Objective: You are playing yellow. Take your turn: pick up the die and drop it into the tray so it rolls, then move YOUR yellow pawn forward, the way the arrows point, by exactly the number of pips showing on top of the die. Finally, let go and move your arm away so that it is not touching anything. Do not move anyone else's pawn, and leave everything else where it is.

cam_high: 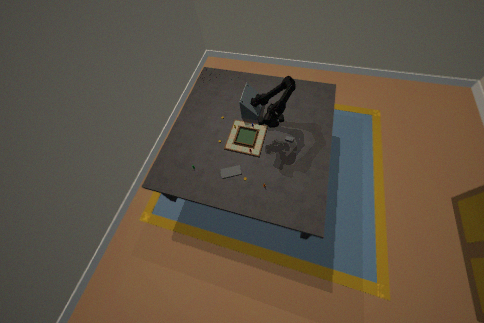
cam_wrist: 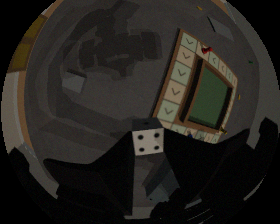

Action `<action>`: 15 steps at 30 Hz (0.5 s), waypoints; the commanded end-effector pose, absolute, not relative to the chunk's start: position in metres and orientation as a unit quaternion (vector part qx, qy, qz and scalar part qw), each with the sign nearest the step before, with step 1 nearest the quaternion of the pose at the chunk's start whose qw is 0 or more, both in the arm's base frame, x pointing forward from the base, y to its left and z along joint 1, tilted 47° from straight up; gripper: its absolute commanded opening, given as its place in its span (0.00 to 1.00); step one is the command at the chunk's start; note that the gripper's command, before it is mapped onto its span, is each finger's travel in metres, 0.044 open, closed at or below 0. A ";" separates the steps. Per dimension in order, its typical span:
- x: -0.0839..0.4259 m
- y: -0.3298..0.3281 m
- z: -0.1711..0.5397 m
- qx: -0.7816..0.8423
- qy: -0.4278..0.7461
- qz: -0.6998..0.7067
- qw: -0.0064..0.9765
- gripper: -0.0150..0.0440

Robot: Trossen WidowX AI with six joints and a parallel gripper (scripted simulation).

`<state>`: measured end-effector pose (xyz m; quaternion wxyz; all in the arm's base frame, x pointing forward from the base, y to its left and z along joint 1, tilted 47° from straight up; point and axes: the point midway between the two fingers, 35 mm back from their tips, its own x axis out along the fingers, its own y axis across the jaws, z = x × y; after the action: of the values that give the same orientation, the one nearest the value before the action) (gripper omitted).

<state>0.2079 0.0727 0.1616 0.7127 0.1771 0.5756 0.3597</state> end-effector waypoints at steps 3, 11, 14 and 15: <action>0.215 0.066 0.158 0.217 0.594 0.328 0.701 0.25; 0.231 0.052 0.139 0.309 0.634 0.242 0.666 0.25; 0.236 0.046 0.132 0.342 0.645 0.209 0.650 0.25; 0.238 0.044 0.129 0.353 0.649 0.198 0.645 0.25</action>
<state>0.2320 0.0506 0.1366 0.6595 0.3218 0.6383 0.2324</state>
